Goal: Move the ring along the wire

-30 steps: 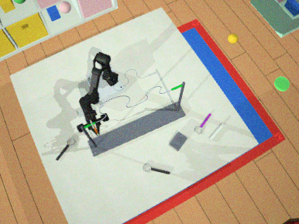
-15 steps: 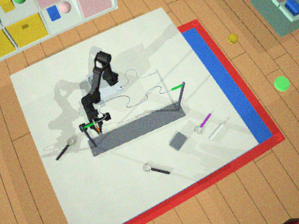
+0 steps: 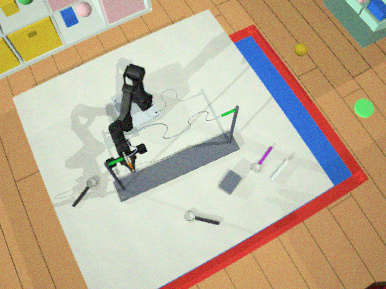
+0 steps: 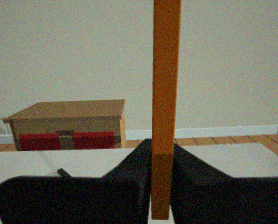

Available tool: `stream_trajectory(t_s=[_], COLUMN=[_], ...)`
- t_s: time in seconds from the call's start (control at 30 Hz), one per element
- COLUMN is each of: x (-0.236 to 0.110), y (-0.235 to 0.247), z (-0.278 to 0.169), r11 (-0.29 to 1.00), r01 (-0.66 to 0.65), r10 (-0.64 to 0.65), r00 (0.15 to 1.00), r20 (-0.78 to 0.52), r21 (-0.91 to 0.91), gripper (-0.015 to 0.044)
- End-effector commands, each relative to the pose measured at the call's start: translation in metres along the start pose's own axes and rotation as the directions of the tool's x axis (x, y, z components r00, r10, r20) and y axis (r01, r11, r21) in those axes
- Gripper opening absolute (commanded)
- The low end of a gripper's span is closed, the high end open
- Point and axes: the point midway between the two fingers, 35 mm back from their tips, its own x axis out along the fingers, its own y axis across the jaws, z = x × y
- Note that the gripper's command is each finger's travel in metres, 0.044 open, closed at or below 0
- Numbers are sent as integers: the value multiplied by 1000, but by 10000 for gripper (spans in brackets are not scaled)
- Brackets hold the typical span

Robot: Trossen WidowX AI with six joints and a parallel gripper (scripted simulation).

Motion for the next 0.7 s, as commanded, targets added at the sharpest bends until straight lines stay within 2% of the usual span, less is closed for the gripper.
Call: stream_trajectory(t_s=[0.0, 0.67], x=[-1, 0], y=[8, 57], z=[1, 7], r11=[1000, 965], r01=[4, -2], r10=[-4, 0], r00=[1000, 1000], r20=[3, 8], r21=[19, 263], gripper=[-150, -150])
